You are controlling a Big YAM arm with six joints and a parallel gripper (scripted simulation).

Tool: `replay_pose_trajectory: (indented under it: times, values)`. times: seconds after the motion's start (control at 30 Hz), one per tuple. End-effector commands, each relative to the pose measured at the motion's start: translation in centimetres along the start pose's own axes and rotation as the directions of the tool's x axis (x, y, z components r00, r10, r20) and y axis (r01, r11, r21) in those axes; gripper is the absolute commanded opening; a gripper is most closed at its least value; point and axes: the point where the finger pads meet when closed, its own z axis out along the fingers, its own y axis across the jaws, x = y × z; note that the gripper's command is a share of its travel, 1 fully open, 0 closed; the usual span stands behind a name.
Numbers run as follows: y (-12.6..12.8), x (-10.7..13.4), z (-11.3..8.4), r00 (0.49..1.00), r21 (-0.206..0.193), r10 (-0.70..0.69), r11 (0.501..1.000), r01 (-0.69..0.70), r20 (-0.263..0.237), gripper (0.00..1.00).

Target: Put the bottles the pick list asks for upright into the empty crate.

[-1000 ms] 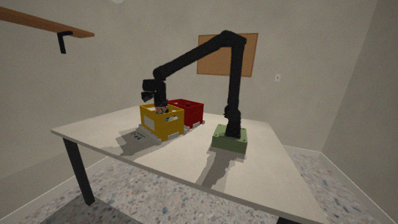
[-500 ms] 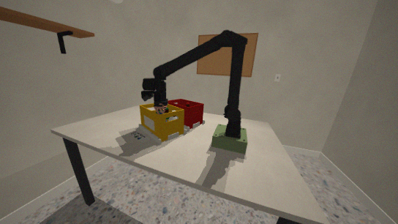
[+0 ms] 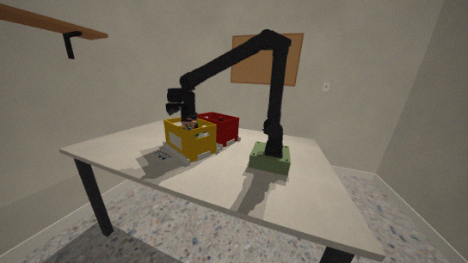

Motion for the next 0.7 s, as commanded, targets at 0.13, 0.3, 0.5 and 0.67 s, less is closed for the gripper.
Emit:
replay_pose_trajectory:
  times: [0.13, 0.3, 0.5, 0.67]
  values:
    - [0.0, -1.8, -4.3, 0.998, 0.013, 0.003, 1.0, -0.004, 0.062, 0.61]
    - [0.0, -1.7, -4.9, 0.999, 0.01, 0.004, 1.0, -0.004, 0.045, 0.61]
    - [-0.1, -1.6, -6.8, 0.998, 0.014, 0.003, 1.0, -0.004, 0.063, 0.61]
    - [-0.1, -1.6, -7.6, 0.999, 0.011, 0.004, 1.0, -0.004, 0.05, 0.61]
